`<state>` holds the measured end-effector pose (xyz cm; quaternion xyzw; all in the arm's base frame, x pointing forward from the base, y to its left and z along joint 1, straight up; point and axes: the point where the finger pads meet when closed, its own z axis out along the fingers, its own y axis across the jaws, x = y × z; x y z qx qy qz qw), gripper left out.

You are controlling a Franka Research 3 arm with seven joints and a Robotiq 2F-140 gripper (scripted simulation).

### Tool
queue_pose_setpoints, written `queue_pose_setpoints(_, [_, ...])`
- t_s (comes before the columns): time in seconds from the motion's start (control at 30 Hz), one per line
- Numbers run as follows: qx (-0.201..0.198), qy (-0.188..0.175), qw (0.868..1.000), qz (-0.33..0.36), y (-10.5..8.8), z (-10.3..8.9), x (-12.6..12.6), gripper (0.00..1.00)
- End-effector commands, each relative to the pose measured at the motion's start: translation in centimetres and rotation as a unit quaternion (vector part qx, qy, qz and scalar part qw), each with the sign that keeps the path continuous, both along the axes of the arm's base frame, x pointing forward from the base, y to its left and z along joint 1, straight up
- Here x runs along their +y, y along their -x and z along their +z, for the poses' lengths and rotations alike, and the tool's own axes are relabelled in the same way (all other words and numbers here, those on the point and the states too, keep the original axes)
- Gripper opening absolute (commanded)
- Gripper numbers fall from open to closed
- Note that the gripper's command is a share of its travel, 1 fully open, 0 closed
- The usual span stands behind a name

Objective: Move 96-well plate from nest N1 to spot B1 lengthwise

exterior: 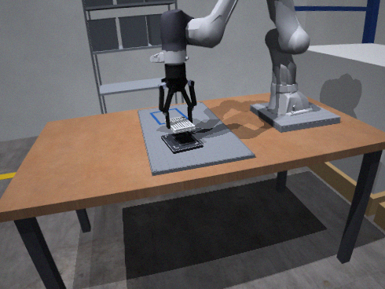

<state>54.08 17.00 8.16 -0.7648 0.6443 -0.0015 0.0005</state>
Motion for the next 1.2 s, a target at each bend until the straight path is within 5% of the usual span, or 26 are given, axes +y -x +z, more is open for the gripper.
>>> queue_pose_setpoints(0.0, [0.002,-0.001,1.0,0.003,0.1,0.1,0.0,0.6])
queue_pose_setpoints(0.37, [0.002,-0.001,1.0,0.003,0.1,0.1,0.0,0.6])
queue_pose_setpoints(1.17, [0.002,-0.001,1.0,-0.001,0.0,-0.2,-7.0,0.6])
